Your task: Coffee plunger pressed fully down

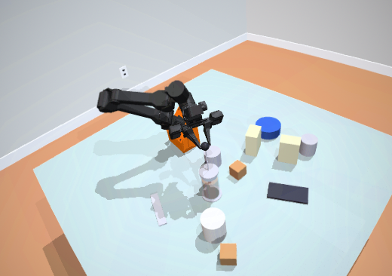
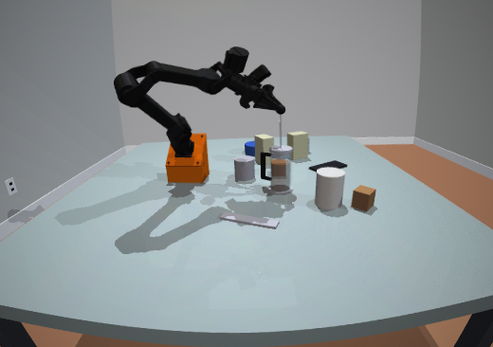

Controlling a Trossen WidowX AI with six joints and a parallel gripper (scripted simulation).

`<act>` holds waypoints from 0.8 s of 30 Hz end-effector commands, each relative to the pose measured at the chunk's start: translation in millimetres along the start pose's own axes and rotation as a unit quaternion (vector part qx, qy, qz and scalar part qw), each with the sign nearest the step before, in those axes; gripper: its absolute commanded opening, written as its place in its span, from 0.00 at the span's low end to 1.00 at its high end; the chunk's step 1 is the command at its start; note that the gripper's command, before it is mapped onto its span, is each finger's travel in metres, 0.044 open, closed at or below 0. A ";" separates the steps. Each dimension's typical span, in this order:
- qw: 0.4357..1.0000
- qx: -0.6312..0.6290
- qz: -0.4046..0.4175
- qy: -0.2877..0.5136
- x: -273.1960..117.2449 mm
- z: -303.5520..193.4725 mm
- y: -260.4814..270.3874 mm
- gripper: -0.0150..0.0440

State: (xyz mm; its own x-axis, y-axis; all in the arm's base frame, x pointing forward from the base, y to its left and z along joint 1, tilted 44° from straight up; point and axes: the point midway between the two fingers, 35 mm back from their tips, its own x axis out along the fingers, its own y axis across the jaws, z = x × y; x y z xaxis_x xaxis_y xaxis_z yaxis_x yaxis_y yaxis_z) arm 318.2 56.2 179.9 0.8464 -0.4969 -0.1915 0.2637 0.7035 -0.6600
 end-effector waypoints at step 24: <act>1.000 -0.002 0.004 0.005 29.0 -37.0 6.6 0.46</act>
State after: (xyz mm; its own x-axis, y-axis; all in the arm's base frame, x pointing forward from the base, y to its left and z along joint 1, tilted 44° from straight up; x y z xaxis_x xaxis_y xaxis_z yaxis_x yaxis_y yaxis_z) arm 330.6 41.7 163.3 0.8659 -0.4689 -0.1742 0.2691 0.7302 -0.6280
